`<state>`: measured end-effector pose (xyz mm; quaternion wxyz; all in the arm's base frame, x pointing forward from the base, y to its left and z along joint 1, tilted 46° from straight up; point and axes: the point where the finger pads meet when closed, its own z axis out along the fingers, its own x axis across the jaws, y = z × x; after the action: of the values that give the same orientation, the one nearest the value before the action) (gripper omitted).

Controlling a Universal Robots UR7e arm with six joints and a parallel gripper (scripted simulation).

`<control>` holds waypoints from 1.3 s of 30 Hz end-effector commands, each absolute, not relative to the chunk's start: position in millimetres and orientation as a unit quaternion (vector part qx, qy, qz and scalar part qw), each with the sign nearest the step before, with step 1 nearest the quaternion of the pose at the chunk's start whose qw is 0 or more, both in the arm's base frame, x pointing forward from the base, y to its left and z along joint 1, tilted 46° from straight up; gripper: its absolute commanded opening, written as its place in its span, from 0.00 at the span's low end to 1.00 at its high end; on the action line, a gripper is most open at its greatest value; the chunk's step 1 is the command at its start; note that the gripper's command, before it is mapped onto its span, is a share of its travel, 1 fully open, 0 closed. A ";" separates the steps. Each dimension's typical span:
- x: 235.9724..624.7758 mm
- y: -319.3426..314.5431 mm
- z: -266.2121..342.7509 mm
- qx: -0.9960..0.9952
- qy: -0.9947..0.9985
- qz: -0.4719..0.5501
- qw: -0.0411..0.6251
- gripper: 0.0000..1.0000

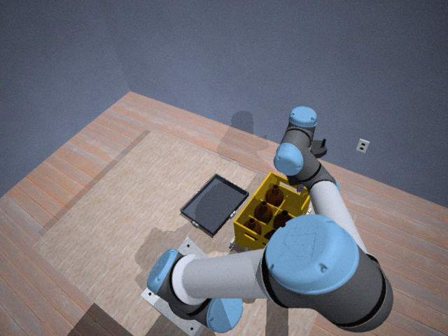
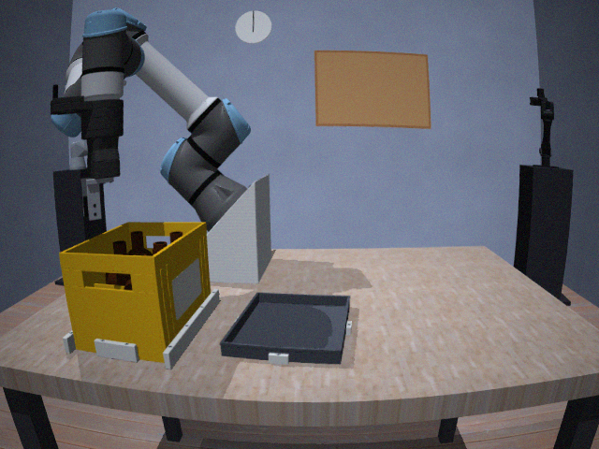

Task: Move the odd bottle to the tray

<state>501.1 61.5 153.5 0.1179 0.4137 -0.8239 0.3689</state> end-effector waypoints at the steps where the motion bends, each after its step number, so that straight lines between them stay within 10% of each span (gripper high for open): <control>1: 501.2 61.9 154.0 0.414 -0.824 0.369 0.117 0.00; 39: 491.0 120.9 92.7 0.414 -0.824 0.369 0.117 0.00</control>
<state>493.0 99.7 113.7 0.1172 0.4153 -0.8237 0.3680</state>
